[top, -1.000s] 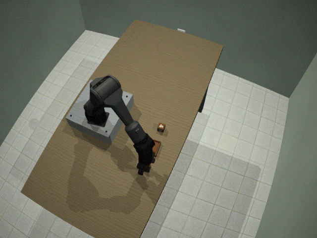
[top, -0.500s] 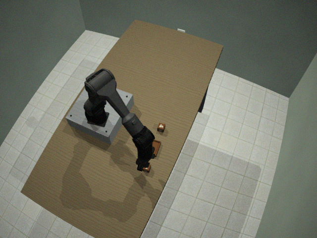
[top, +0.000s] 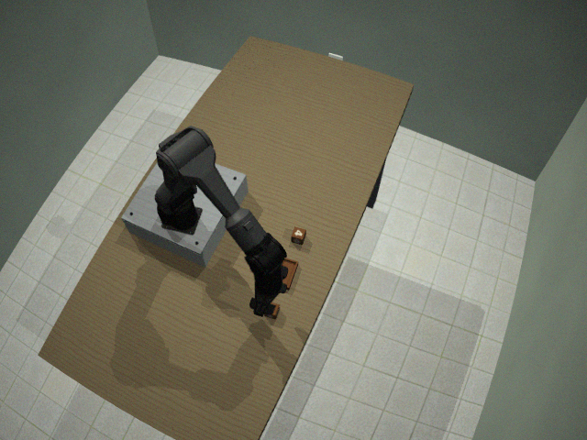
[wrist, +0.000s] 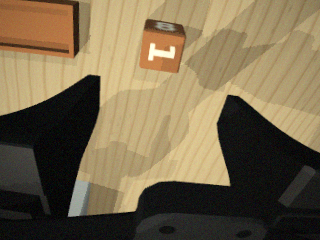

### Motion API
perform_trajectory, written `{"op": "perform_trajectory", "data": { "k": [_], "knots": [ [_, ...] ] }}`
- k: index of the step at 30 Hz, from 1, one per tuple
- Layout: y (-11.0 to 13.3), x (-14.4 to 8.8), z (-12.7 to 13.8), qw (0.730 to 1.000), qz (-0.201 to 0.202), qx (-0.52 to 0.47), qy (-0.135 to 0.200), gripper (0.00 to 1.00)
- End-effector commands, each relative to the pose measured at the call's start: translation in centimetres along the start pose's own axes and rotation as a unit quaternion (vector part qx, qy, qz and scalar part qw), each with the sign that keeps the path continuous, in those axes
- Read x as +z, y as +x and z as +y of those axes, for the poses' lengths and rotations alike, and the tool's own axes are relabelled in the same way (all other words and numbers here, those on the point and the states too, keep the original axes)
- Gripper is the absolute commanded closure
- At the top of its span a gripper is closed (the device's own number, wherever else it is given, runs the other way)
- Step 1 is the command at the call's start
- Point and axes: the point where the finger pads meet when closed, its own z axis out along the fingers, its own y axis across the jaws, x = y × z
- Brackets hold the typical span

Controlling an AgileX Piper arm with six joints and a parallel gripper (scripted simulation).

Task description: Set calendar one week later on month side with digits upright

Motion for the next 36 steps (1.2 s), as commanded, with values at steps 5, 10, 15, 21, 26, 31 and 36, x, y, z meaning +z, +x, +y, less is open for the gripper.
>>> {"op": "perform_trajectory", "data": {
  "k": [5,10,15,21,26,31,36],
  "knots": [
    [-0.1,-0.1,0.0,1.0,-0.002,0.0,0.001,0.0],
    [-0.1,-0.1,0.0,1.0,-0.002,0.0,0.001,0.0],
    [-0.1,-0.1,0.2,1.0,-0.002,0.006,0.001,0.0],
    [-0.5,-0.1,1.4,0.999,-0.002,0.048,0.001,0.0],
    [-0.9,0.0,2.5,0.996,-0.002,0.09,0.001,0.0],
    [-1.5,0.1,5.3,0.982,-0.002,0.187,0.001,0.0],
    [-2.0,0.2,8.9,0.951,-0.002,0.309,0.0,0.0]
  ]
}}
